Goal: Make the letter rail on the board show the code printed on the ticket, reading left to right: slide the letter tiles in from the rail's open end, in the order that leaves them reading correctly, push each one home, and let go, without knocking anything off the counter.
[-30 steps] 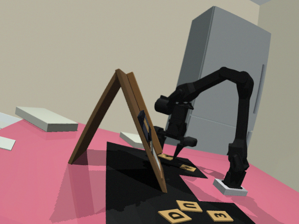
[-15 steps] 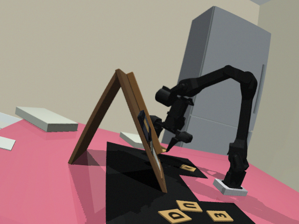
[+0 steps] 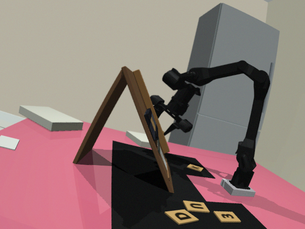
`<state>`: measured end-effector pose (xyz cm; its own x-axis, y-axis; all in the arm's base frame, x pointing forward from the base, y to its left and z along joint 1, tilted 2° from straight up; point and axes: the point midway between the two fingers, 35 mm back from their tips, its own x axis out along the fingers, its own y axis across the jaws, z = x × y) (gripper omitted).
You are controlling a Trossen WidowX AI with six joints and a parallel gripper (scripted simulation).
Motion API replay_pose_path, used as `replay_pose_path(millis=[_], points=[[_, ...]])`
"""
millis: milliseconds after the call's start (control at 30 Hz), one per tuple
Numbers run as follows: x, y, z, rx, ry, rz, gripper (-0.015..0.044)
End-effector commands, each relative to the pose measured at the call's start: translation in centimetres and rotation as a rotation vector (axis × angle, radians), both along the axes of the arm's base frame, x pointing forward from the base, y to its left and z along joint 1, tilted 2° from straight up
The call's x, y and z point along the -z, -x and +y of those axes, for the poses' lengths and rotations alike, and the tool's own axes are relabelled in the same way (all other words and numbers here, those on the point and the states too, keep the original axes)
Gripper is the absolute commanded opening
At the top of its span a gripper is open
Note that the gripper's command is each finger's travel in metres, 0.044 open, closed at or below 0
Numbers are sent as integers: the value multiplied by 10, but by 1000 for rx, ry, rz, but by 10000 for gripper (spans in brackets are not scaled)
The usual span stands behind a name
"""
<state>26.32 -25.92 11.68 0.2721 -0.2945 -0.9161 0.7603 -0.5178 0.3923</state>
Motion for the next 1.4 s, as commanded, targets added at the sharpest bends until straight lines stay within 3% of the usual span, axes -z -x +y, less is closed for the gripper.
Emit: replay_pose_path(millis=[0,1367], points=[[-22,-14,-2,-34,73,-52,0],[-178,-85,30,-329,668,-237,0]])
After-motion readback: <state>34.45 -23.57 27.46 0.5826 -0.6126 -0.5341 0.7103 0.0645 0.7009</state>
